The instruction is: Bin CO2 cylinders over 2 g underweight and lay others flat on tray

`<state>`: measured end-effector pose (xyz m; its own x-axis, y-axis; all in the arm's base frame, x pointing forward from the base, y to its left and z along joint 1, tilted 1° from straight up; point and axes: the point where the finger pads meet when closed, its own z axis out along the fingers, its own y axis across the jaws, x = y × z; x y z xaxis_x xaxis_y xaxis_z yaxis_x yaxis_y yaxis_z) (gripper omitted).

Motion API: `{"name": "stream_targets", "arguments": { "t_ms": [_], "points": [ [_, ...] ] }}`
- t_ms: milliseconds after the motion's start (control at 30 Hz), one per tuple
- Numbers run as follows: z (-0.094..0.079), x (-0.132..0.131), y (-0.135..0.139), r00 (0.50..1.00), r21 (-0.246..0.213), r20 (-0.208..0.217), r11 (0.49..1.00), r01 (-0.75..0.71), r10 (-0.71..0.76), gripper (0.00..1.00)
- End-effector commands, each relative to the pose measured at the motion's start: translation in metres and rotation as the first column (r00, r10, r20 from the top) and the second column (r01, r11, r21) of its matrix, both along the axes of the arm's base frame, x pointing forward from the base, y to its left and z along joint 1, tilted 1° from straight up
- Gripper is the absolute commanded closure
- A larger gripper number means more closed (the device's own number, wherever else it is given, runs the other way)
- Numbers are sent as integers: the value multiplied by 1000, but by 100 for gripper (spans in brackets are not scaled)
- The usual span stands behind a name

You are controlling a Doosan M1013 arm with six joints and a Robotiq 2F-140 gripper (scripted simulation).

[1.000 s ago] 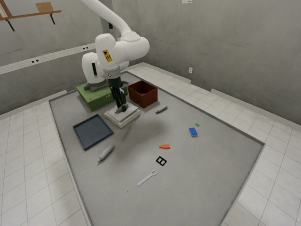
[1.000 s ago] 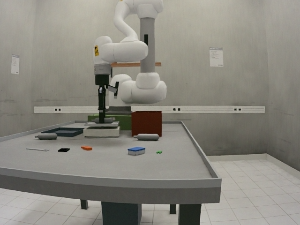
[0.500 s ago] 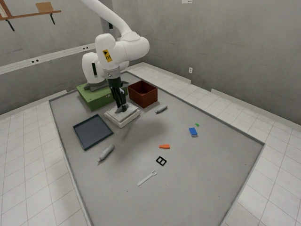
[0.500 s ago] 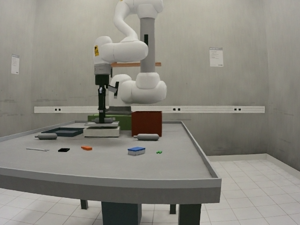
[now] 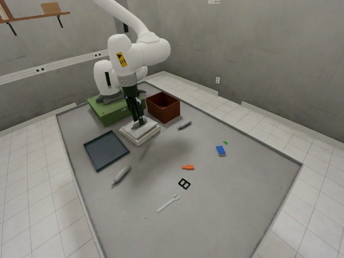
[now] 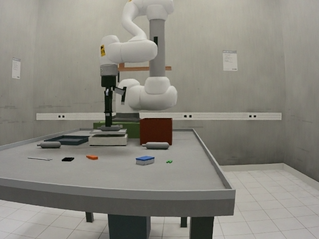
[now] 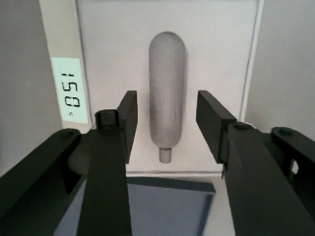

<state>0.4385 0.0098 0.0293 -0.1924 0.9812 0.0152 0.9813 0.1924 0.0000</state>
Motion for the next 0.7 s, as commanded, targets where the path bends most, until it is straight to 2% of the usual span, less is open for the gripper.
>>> {"name": "stream_targets", "arguments": {
  "t_ms": [0,33,100,300,433,667],
  "points": [
    [19,1,0,1000,0,1,1000,0,0,61],
    [25,1,0,1000,0,1,1000,0,0,61],
    [25,1,0,1000,0,1,1000,0,0,61],
    [64,1,-1,1000,0,1,1000,0,0,61],
    [82,1,-1,1000,0,1,1000,0,0,61],
    [89,1,-1,1000,0,1,1000,0,0,61]
  ]
}}
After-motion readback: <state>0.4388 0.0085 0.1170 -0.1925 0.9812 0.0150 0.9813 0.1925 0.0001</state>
